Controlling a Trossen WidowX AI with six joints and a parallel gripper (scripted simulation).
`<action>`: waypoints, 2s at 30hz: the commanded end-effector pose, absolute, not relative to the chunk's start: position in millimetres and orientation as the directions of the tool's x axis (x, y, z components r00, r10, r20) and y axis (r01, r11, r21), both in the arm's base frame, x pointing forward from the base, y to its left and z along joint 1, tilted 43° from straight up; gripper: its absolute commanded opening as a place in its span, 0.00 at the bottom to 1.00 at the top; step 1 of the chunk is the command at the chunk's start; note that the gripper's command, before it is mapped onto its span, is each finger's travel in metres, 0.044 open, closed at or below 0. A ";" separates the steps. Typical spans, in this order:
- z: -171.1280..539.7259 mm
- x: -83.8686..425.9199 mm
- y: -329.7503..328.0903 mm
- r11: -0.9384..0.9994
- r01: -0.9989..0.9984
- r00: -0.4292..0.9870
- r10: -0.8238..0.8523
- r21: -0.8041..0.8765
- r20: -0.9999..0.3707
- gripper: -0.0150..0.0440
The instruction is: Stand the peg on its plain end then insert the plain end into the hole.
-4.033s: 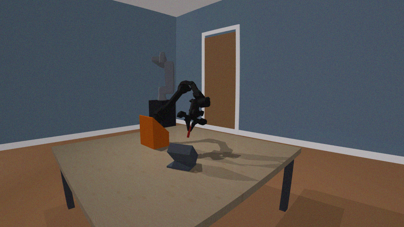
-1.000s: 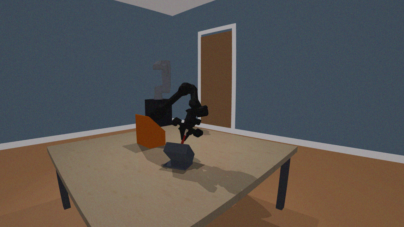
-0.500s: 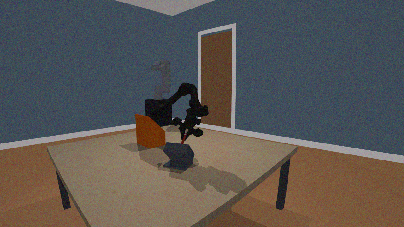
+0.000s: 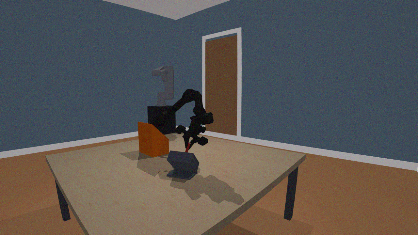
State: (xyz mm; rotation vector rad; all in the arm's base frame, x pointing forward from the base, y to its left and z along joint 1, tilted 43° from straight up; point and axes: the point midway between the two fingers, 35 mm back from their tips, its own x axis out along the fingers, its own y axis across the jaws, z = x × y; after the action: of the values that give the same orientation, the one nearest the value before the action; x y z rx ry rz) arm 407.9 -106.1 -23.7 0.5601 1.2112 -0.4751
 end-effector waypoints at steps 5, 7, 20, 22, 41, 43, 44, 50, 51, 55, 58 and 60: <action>-25.3 411.4 -107.0 0.774 0.616 0.289 -0.046 0.149 -0.956 0.25; -26.5 411.9 -107.1 0.774 0.616 0.289 -0.046 0.149 -0.956 0.25; -34.5 414.6 -107.5 0.774 0.615 0.290 -0.046 0.150 -0.956 0.25; -35.8 415.0 -107.5 0.774 0.615 0.290 -0.046 0.150 -0.956 0.25; -48.2 418.7 -108.2 0.774 0.615 0.290 -0.046 0.150 -0.956 0.25; -49.5 419.1 -108.2 0.774 0.615 0.290 -0.046 0.150 -0.956 0.25; -50.1 419.3 -108.3 0.774 0.615 0.290 -0.046 0.150 -0.956 0.25; -52.6 420.2 -108.4 0.774 0.615 0.290 -0.046 0.150 -0.956 0.25; -52.8 420.3 -108.5 0.774 0.615 0.290 -0.046 0.150 -0.956 0.25; -53.4 420.6 -108.5 0.774 0.615 0.290 -0.046 0.150 -0.956 0.25; -53.9 418.3 -108.0 0.774 0.616 0.284 -0.044 0.147 -0.958 0.25; -53.9 418.3 -108.0 0.774 0.616 0.284 -0.044 0.147 -0.958 0.25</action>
State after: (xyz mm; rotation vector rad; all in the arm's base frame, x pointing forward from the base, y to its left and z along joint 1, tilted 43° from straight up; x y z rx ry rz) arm 418.4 -108.0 -54.0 0.5590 1.2139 -0.4737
